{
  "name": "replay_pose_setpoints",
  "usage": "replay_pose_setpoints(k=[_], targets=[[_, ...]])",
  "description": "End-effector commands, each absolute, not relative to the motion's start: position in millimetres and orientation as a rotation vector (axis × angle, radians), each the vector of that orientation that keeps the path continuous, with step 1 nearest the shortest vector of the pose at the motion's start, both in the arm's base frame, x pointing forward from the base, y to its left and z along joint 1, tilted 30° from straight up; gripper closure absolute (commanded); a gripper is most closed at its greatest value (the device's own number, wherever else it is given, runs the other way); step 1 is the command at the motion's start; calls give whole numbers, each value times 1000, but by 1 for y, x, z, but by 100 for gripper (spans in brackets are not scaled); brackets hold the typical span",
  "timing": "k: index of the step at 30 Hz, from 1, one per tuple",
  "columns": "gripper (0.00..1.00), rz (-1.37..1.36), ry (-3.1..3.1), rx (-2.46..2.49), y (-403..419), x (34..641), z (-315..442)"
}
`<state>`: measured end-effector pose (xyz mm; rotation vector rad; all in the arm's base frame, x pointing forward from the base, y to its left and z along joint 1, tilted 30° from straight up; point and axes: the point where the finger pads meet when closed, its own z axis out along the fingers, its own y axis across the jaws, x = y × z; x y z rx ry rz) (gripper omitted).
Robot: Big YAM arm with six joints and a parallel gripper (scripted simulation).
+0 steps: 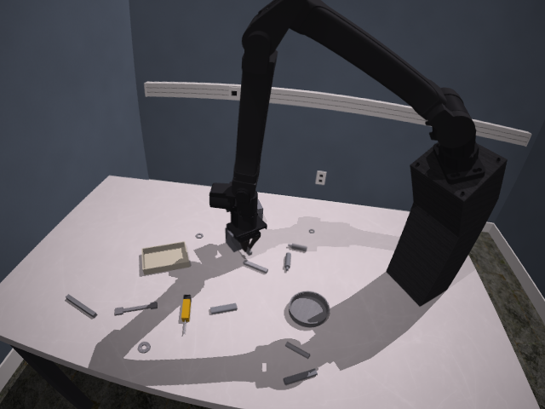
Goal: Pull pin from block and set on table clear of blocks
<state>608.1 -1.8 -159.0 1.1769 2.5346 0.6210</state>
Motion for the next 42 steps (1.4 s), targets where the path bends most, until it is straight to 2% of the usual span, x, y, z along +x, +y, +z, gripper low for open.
replay_pose_setpoints(k=[1, 42], targets=[[100, 618, 2538, 1180, 10, 606, -168], [100, 615, 2555, 1179, 18, 599, -170]])
